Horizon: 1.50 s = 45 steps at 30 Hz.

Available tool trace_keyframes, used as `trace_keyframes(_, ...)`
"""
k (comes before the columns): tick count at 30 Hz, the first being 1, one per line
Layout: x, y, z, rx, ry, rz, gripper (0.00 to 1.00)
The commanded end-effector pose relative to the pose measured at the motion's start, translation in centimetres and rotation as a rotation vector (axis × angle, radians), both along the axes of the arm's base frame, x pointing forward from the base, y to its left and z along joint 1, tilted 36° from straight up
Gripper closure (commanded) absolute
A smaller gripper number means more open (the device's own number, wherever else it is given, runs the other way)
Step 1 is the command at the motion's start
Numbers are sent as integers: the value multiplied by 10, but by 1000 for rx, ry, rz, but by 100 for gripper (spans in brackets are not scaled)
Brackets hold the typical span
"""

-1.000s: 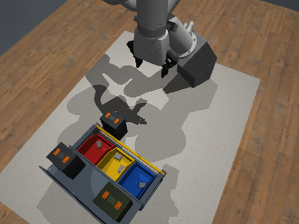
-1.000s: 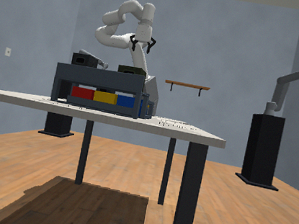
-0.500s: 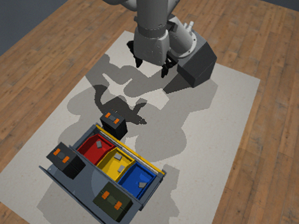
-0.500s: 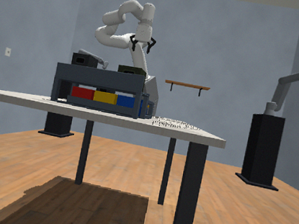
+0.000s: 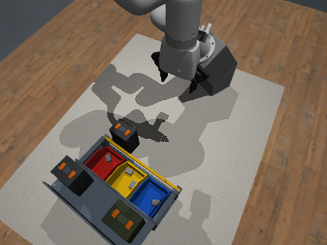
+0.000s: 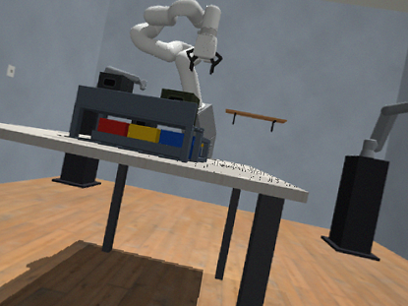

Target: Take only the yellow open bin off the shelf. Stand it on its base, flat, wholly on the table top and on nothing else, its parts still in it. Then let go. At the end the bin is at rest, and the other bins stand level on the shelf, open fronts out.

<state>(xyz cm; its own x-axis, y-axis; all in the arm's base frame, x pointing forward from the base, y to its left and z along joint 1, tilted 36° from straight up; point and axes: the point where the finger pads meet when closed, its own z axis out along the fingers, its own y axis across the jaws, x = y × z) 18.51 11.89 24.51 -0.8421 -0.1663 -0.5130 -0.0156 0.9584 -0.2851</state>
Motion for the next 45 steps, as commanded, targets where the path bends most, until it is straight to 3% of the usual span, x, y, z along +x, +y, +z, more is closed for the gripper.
trace_keyframes(1,2,3,1,2,-1,-2,0)
trace_keyframes(6,10,50,-8,2,-1,-2,0)
trace_keyframes(18,10,50,-8,2,-1,-2,0)
trace_keyframes(23,20,103,-18,2,-1,-2,0)
trace_keyframes(35,20,103,-18,2,-1,-2,0)
trace_keyframes(40,-7,114,23,3,-1,-2,0)
trace_keyframes(45,-7,114,23,3,-1,-2,0)
